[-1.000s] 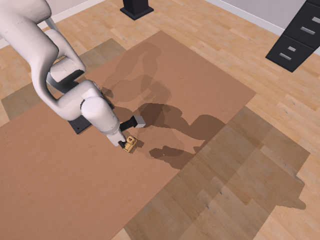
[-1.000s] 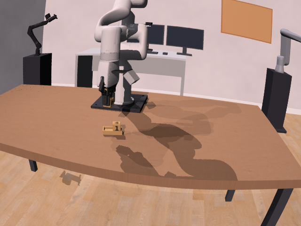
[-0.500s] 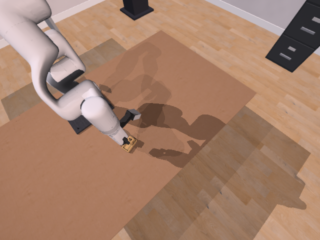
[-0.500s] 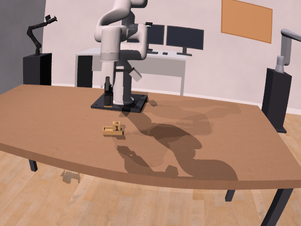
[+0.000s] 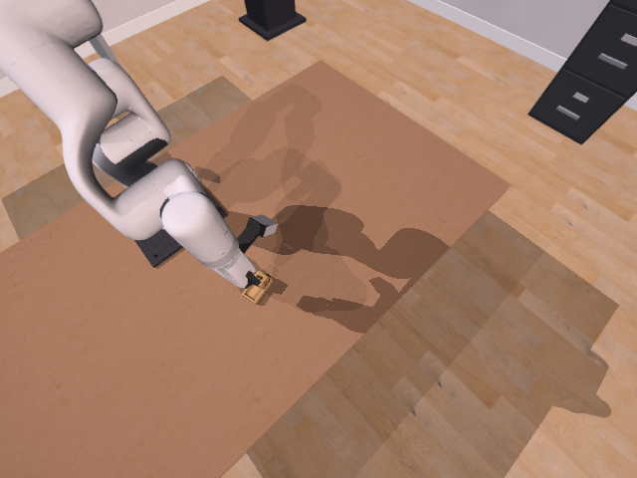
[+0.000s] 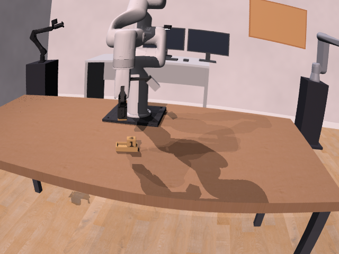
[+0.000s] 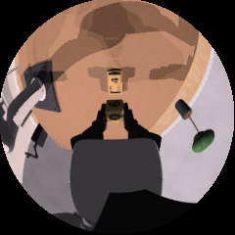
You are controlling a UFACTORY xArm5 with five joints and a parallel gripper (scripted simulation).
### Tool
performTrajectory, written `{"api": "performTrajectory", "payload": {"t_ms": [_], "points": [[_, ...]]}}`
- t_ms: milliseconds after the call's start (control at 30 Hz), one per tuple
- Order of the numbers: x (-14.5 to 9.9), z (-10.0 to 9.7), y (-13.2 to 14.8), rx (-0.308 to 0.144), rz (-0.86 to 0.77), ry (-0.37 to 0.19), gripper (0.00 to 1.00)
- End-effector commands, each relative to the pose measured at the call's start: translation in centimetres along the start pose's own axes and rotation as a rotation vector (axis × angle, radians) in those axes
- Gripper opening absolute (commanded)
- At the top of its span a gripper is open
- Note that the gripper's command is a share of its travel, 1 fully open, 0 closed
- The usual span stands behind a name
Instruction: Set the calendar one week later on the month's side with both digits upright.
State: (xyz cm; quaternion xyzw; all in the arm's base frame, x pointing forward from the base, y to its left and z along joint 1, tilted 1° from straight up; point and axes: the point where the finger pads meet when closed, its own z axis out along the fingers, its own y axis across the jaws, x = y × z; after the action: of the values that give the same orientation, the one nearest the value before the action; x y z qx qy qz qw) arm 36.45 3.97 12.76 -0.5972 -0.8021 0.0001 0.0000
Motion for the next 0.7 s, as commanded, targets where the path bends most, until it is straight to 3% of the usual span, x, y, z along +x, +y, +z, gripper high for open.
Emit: {"api": "performTrajectory", "payload": {"t_ms": [0,467,667], "points": [[0.0,-0.1,0.1,-0.003,-0.001,-0.001,0.29],[-0.1,0.7,0.1,-0.005,-0.001,-0.001,0.29],[-0.1,2.4,0.1,-0.005,-0.001,-0.001,0.29]]}}
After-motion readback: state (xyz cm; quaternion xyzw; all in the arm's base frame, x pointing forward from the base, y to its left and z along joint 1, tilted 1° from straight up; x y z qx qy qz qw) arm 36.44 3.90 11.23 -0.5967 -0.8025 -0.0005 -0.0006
